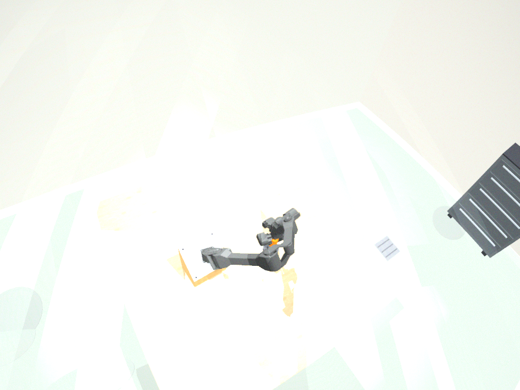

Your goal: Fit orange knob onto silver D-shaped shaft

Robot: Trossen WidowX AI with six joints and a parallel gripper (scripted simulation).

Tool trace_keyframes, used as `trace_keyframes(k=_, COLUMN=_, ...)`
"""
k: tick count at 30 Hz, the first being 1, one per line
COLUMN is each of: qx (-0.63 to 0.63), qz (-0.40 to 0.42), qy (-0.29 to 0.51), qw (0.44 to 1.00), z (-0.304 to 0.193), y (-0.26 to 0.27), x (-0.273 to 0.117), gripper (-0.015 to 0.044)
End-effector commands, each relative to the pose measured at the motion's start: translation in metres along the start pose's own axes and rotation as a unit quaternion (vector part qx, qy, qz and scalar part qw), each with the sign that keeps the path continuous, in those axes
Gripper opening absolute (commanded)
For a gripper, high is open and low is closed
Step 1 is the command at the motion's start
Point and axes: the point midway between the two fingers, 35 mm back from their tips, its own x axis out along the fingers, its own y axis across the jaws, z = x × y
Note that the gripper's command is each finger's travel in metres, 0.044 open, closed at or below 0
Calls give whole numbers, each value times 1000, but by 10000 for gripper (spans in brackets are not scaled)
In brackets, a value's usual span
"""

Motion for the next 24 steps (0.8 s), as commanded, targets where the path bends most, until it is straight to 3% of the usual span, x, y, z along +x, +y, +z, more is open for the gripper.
trace_keyframes(k=1, qx=0, qz=-3, qy=2, qw=1000, z=0, y=-2, x=-2, gripper=0)
trace_keyframes(k=19, qx=0, qz=-3, qy=2, qw=1000, z=-1, y=1, x=-2, gripper=0)
trace_keyframes(k=24, qx=-62, qz=-2, qy=3, qw=998, z=0, y=1, x=-2, gripper=0)
